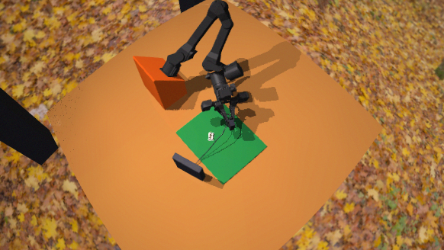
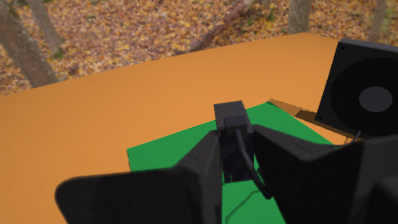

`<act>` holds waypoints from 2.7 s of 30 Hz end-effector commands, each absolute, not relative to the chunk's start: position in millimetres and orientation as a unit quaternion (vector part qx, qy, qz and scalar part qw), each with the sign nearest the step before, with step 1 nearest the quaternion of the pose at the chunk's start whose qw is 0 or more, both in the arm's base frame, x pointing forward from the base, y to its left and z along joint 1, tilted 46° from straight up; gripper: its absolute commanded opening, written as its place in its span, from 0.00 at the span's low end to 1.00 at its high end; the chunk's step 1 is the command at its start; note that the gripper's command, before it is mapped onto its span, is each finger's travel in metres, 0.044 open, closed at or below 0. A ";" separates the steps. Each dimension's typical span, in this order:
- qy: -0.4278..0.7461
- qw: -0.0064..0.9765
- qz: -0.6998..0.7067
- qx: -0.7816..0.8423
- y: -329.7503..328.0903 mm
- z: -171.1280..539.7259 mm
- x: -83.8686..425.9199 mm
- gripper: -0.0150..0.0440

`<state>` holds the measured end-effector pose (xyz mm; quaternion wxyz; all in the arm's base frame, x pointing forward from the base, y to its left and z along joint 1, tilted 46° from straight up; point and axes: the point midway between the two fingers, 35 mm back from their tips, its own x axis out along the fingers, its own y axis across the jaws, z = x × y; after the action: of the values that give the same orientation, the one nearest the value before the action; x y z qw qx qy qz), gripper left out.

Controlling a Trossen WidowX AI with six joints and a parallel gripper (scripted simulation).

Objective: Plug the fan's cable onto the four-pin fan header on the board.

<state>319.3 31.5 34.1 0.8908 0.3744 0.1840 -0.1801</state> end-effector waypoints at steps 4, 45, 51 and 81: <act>0.149 0.887 -0.185 0.397 28.7 41.9 310.5 0.25; 0.139 0.884 -0.185 0.406 29.3 46.1 306.6 0.25; 0.139 0.884 -0.185 0.406 33.8 43.0 305.7 0.25; 0.139 0.884 -0.186 0.406 54.7 26.3 302.7 0.25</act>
<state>300.8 52.9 26.3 0.8851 0.4020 0.1454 -0.1839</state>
